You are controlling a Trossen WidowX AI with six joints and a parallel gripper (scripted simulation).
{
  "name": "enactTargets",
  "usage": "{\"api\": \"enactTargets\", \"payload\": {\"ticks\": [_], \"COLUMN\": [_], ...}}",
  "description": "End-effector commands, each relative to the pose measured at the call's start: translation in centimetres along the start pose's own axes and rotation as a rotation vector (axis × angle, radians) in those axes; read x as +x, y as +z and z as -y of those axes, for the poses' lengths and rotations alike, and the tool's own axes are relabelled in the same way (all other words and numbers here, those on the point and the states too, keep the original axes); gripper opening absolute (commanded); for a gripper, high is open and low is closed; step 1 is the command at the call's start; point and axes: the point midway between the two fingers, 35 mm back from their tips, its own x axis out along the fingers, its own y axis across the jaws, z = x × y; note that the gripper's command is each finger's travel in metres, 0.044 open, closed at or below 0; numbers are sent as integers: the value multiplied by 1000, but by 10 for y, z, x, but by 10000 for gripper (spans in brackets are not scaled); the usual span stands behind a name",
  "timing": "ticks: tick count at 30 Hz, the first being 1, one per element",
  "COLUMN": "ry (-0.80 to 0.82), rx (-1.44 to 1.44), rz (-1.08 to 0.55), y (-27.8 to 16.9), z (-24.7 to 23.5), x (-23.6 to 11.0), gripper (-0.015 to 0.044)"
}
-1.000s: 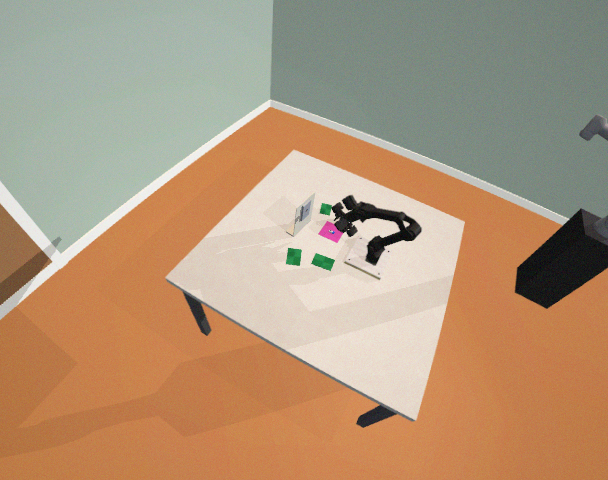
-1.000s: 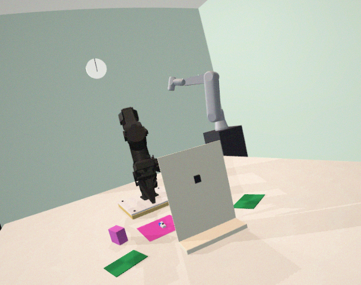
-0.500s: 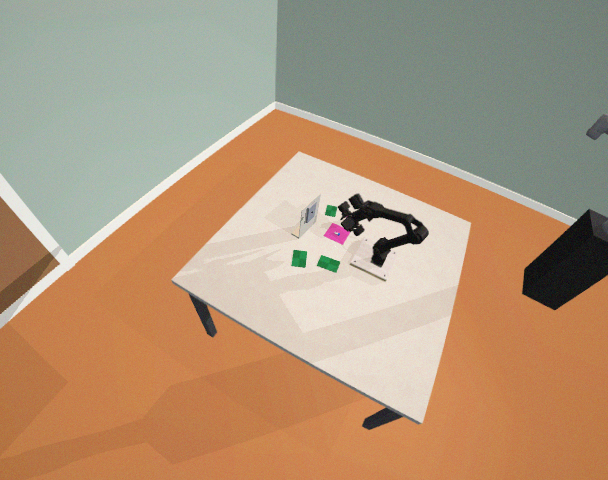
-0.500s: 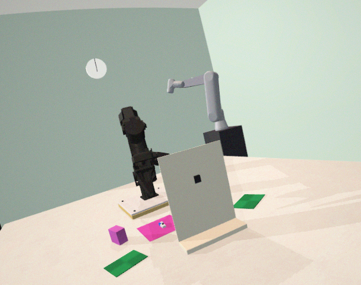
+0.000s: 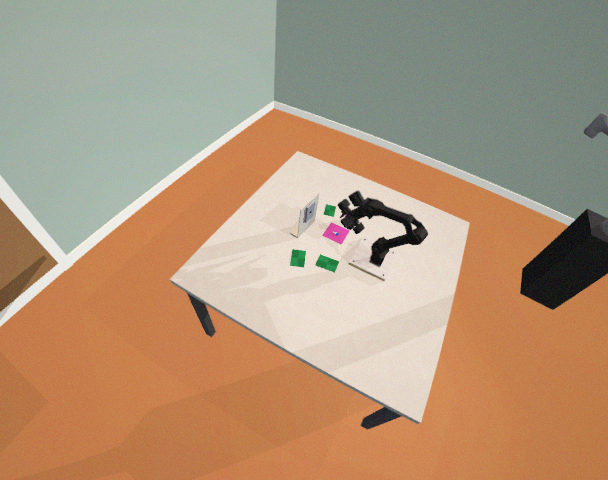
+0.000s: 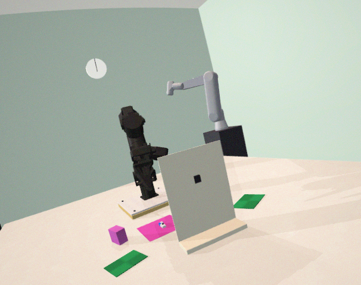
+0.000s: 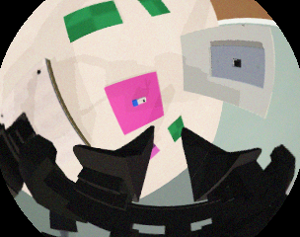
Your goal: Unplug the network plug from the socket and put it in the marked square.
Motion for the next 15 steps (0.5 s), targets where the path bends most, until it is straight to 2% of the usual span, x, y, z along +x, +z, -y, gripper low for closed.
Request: {"api": "enactTargets", "payload": {"ticks": [1,15], "ry": [-6,-11], "rx": [0,-2], "rz": [0,1], "y": [0,0], "z": [8,34], "x": [-7,-40], "gripper": [156,156]}}
